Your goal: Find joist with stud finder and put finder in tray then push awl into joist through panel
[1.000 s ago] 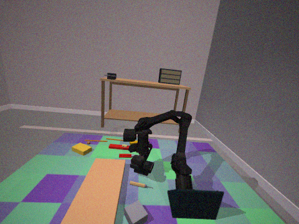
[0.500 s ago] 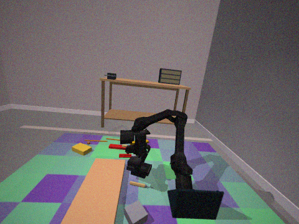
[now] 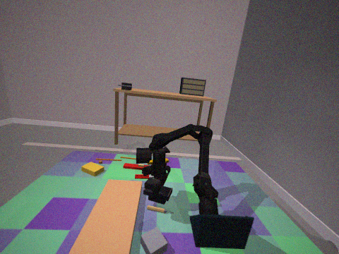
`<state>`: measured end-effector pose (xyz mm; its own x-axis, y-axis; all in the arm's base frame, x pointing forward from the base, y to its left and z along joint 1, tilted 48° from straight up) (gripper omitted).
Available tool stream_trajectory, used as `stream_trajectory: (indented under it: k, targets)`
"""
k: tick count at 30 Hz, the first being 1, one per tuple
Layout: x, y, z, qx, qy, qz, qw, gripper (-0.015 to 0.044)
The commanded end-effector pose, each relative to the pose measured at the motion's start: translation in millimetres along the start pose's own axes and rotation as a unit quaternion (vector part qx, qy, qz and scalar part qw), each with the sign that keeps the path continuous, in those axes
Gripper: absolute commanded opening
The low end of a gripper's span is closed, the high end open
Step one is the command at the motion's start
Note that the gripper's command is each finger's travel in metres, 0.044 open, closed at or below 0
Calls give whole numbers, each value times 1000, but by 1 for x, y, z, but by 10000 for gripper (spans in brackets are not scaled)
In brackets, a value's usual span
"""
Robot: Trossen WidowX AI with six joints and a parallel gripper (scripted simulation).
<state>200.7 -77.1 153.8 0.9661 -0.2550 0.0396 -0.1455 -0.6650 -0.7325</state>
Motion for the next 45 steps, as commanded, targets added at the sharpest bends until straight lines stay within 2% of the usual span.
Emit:
stream_trajectory:
  k: [1,45]
  targets:
    - [-1,-1,-3,18,0,-6,1000,0]
    - [-6,2,-27,155,-14,-35,987,0]
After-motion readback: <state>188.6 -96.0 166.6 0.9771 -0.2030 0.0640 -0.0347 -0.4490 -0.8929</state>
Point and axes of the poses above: the point midway between the two fingers, 35 mm back from their tips, its own y axis out along the fingers, its own z axis across the jaws, x = y × z, the point moved 5 cm from there along -y, back along the fingers, and after that the axes turned 13 degrees about -y, right-handed, at the moved point
